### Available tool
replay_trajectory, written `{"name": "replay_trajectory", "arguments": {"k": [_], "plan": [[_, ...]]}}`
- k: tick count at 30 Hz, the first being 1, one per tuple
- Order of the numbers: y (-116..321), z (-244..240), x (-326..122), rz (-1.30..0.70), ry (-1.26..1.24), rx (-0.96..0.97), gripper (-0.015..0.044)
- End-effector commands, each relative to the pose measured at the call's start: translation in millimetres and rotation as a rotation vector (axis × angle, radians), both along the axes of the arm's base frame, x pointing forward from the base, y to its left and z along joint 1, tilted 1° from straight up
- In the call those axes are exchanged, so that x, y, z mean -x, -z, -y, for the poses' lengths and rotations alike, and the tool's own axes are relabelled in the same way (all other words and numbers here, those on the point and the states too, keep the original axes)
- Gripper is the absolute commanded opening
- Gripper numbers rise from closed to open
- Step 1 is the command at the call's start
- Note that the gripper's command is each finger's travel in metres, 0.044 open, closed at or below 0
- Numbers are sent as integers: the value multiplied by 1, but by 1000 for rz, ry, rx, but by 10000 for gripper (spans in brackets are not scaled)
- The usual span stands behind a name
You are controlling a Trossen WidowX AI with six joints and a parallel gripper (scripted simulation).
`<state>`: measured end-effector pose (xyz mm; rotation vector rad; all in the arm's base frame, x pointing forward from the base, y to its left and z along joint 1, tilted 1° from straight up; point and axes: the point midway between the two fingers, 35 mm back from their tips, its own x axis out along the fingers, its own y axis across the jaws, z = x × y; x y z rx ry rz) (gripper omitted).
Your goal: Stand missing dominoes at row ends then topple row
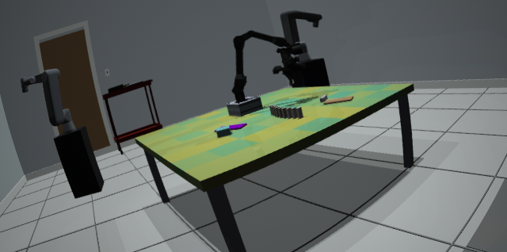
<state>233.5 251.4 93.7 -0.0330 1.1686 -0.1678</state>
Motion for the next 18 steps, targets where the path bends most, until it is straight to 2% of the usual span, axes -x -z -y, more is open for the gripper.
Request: {"name": "replay_trajectory", "arguments": {"k": [1,18], "plan": [[12,0,-2,121,-3,51,29],[23,-7,8,608,-25,106,29]]}}
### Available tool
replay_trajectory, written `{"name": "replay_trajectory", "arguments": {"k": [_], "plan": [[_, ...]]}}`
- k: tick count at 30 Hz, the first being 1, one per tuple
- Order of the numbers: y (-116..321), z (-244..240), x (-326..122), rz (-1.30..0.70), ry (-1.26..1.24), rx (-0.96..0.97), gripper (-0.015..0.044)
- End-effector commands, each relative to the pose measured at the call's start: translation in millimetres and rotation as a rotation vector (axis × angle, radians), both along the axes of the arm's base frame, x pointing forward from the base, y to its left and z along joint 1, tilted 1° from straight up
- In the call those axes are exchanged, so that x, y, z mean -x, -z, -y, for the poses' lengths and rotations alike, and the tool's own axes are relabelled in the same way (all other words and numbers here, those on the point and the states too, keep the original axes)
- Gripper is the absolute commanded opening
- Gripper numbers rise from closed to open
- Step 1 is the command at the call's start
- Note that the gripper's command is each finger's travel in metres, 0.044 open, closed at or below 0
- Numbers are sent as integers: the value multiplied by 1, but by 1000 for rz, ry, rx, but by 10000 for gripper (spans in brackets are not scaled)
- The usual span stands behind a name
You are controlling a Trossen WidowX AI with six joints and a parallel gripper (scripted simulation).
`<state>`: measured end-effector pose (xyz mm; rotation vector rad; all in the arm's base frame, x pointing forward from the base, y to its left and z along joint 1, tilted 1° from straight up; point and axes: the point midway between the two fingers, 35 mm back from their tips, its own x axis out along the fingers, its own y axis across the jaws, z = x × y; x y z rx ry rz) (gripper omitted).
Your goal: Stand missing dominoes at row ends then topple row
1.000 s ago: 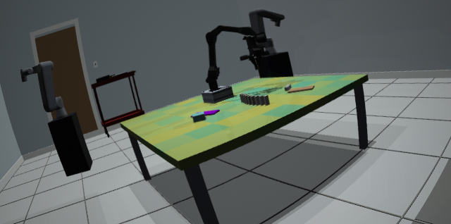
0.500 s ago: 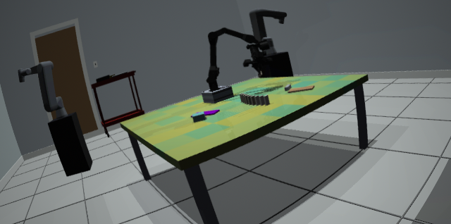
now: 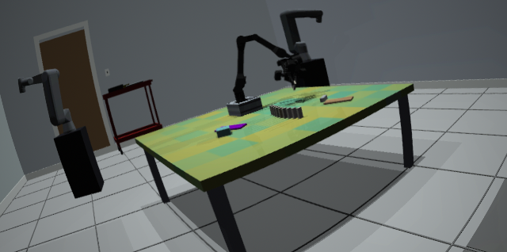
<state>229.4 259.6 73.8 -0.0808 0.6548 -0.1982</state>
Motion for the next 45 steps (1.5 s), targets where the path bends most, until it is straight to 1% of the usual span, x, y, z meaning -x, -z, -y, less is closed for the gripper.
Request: {"name": "replay_trajectory", "arguments": {"k": [1,19,40,45], "plan": [[2,2,5,132,-8,12,29],[-18,10,44,658,-60,-64,29],[-19,11,44,663,-61,-65,29],[-11,10,47,611,-112,29,29]]}}
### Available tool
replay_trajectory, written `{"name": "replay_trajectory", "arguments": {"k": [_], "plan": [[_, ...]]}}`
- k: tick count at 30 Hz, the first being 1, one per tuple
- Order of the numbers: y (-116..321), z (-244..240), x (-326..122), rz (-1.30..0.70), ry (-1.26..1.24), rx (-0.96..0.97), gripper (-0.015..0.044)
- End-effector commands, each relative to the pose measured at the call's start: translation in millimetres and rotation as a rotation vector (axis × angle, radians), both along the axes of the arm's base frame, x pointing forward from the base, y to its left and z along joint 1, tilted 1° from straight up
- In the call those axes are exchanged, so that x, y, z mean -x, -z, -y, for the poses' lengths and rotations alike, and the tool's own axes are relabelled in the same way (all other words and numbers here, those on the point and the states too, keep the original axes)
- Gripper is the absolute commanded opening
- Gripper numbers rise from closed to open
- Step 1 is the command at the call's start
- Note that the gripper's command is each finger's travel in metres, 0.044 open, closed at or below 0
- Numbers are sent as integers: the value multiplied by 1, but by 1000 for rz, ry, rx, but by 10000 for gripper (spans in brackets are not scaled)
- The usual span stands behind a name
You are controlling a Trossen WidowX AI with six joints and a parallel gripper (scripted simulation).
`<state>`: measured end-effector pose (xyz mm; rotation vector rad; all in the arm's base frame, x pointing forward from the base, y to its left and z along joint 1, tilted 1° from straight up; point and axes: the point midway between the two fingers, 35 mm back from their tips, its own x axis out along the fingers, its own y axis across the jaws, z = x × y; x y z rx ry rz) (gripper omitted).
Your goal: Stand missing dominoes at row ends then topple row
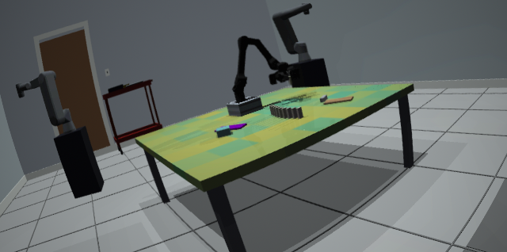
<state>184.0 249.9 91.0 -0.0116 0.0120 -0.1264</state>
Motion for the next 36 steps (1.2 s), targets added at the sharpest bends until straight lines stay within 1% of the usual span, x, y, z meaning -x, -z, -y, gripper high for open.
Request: {"name": "replay_trajectory", "arguments": {"k": [1,19,36], "plan": [[8,-1,1,-31,-12,65,29],[49,-15,-4,-23,-7,20,29],[80,-16,-8,-12,-2,-23,29]]}}
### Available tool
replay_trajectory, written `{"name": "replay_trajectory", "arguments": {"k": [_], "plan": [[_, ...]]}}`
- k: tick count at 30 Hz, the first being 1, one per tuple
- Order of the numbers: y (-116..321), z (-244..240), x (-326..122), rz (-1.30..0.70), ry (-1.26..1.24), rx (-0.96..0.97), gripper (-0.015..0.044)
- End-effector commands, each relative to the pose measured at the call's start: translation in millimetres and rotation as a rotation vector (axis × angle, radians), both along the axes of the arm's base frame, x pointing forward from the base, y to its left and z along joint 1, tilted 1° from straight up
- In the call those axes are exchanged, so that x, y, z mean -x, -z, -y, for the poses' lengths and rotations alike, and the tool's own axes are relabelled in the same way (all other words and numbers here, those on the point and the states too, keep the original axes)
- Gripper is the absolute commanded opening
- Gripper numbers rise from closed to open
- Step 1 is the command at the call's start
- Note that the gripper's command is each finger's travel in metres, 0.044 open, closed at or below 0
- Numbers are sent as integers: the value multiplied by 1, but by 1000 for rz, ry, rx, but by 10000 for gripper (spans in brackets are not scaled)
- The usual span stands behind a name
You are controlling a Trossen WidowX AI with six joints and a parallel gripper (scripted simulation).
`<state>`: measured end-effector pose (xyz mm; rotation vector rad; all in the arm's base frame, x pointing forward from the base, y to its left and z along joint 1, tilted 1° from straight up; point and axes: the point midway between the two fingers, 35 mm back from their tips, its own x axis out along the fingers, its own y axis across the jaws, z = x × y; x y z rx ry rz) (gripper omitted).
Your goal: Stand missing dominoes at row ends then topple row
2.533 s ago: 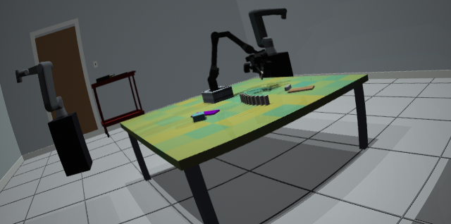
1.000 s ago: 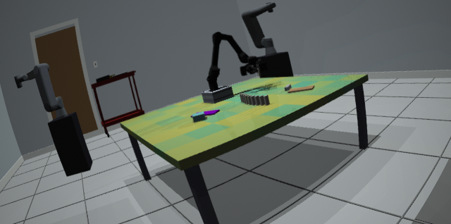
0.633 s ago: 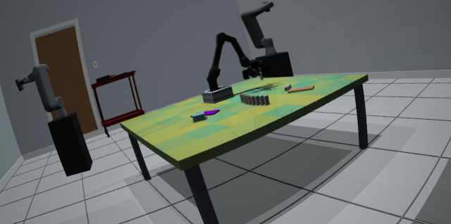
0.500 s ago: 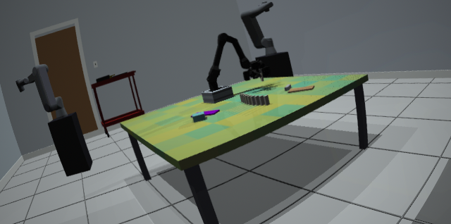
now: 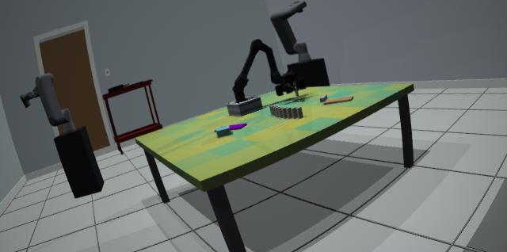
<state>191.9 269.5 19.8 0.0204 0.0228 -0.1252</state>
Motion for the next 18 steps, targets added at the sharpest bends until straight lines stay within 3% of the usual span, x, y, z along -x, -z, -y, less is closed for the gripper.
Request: {"name": "replay_trajectory", "arguments": {"k": [1,18], "plan": [[11,4,-1,-2,-1,7,29],[32,15,-3,12,7,-35,29]]}}
